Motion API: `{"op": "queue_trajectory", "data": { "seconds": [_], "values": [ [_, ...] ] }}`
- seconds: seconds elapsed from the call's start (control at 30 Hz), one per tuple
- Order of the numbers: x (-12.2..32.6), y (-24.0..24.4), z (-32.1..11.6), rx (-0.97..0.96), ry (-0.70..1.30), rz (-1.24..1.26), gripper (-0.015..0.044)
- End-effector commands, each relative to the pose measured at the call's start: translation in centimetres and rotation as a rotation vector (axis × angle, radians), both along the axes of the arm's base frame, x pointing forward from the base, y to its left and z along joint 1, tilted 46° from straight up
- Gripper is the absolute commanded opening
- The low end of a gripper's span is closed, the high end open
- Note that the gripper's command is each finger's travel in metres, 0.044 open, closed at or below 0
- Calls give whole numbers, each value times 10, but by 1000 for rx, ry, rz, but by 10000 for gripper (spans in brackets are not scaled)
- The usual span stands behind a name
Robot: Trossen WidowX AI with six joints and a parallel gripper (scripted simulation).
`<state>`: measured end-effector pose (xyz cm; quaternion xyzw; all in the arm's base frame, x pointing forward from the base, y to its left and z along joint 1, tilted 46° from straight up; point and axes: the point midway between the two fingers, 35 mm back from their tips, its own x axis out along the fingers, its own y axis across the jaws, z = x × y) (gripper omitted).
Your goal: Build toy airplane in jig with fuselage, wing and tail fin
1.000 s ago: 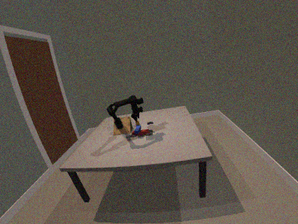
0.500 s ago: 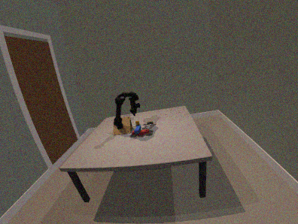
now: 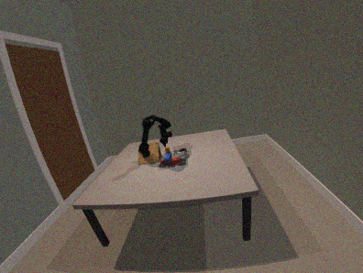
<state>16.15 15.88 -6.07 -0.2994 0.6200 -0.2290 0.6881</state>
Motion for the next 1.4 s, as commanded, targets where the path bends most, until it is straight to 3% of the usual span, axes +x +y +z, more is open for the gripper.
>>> {"op": "queue_trajectory", "data": {
  "seconds": [0.0, 1.27, 1.37],
  "values": [
    [1, -9, -7, -7, 4, 4, 440],
    [8, -47, -46, -9, 2, 4, 440],
    [8, -47, -46, -9, 2, 4, 361]
  ]
}}
